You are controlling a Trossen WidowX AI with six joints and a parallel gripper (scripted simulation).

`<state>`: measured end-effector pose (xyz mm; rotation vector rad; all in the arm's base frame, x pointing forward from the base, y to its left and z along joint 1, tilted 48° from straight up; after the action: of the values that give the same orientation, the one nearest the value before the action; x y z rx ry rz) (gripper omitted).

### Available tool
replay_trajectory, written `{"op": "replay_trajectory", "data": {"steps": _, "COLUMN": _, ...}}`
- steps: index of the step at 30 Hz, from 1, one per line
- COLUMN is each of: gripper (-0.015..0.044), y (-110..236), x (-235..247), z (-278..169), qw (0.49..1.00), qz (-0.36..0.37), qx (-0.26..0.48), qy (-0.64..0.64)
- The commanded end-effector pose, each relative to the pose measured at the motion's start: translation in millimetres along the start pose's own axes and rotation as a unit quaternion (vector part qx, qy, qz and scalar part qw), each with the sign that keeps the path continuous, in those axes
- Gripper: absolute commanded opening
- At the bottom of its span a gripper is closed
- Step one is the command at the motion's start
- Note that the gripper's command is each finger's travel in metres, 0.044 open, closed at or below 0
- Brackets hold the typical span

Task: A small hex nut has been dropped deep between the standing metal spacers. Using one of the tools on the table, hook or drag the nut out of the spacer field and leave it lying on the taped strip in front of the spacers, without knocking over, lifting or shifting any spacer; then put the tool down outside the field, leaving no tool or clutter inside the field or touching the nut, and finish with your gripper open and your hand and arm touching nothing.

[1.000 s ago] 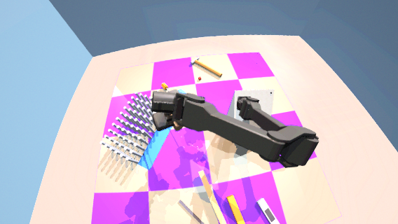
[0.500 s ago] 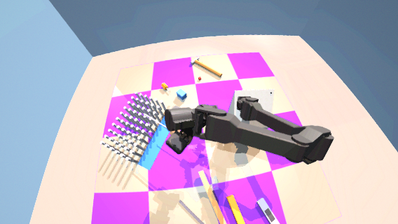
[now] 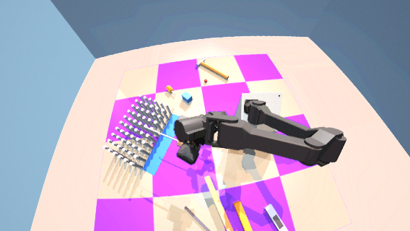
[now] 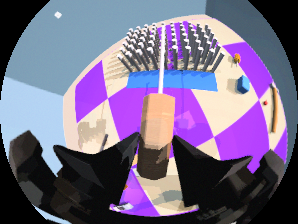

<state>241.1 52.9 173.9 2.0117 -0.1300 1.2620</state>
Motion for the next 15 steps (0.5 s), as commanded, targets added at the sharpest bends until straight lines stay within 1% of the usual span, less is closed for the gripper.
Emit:
{"op": "replay_trajectory", "data": {"steps": 1, "gripper": 0.0000, "y": -16, "x": -5, "z": 1, "qw": 1.000, "qz": -0.008, "qx": -0.002, "qy": -0.001}}
{"op": "replay_trajectory", "data": {"steps": 15, "gripper": 0.0000, "y": -81, "x": -25, "z": -15, "qw": 1.000, "qz": -0.016, "qx": -0.005, "qy": 0.002}}
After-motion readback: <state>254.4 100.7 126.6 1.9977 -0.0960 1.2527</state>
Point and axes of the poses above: the point midway between the two fingers, 35 mm back from their tips, its own y axis back along the fingers, its own x axis across the jaws, z = x × y, the point moved 6 cm from there along y, back along the fingers, and after that the axes turned 10 degrees about -y, right-handed, at the moved point
